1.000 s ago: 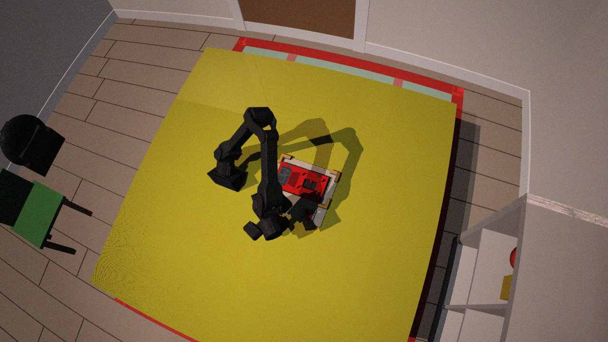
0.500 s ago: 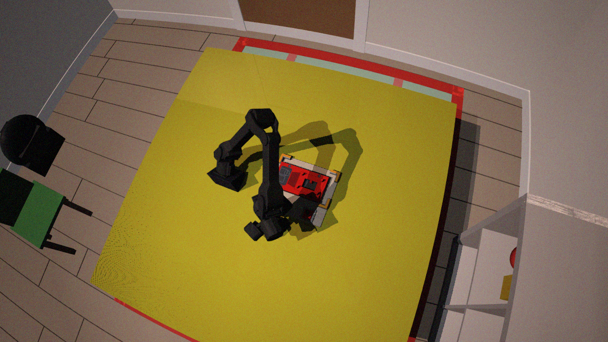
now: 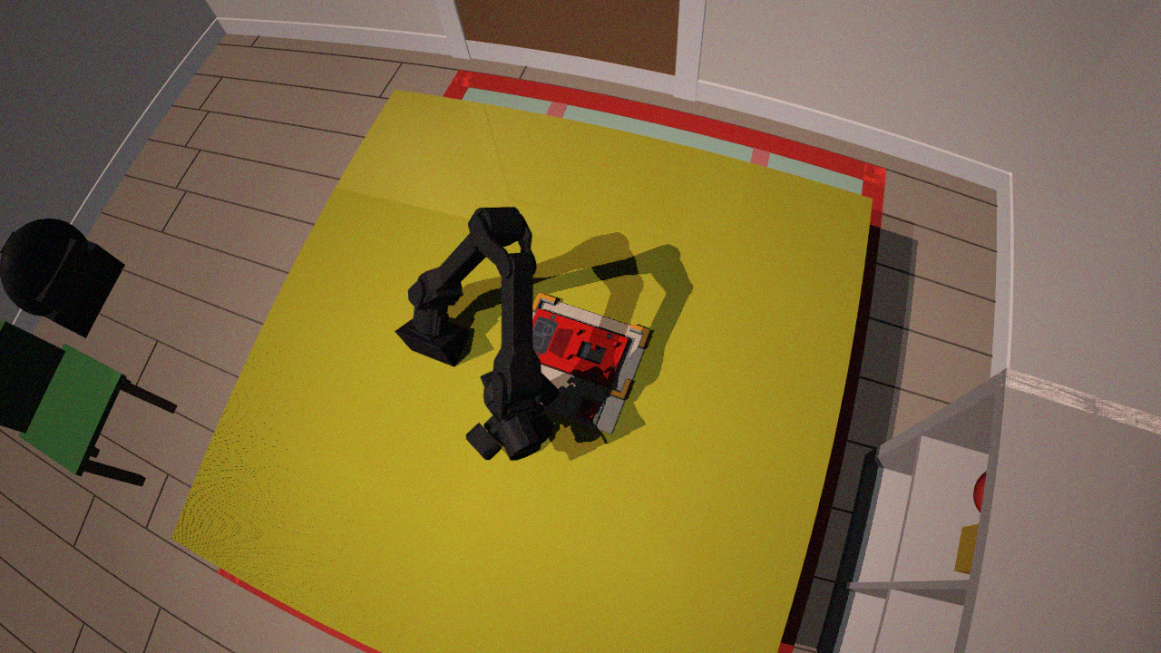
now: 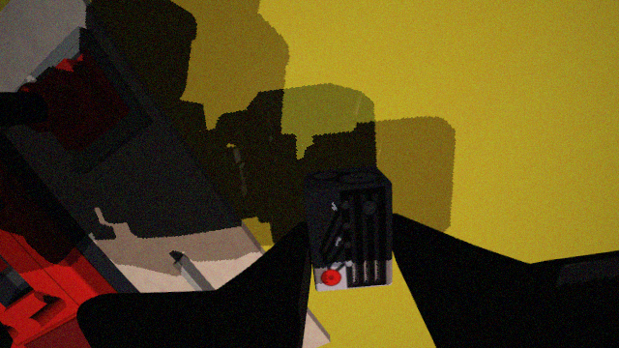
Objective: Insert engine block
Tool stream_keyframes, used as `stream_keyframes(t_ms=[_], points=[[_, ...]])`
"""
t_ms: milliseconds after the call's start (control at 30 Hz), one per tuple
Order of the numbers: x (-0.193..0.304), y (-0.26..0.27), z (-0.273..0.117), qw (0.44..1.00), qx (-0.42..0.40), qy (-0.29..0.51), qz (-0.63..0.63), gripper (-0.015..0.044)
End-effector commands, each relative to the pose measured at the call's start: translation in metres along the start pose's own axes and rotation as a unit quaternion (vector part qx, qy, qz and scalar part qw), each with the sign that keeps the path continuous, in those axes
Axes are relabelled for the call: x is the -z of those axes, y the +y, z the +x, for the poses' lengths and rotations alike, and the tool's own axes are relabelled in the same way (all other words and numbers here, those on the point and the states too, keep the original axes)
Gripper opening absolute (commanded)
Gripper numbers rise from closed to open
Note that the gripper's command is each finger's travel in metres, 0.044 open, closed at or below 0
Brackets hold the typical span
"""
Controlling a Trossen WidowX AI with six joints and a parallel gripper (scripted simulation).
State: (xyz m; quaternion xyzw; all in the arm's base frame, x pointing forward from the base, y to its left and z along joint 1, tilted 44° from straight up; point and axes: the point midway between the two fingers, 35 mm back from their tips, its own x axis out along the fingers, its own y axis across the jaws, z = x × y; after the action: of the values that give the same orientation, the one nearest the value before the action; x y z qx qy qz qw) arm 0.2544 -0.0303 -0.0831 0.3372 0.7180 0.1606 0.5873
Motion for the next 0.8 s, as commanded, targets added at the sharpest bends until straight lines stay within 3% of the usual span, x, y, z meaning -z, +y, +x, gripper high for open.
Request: stream_keyframes(t_ms=[0,767], points=[[0.0,0.0,-0.005,1.0,-0.001,0.002,0.002,0.0],[-0.006,-0.002,-0.075,1.0,0.002,0.001,0.003,0.0]])
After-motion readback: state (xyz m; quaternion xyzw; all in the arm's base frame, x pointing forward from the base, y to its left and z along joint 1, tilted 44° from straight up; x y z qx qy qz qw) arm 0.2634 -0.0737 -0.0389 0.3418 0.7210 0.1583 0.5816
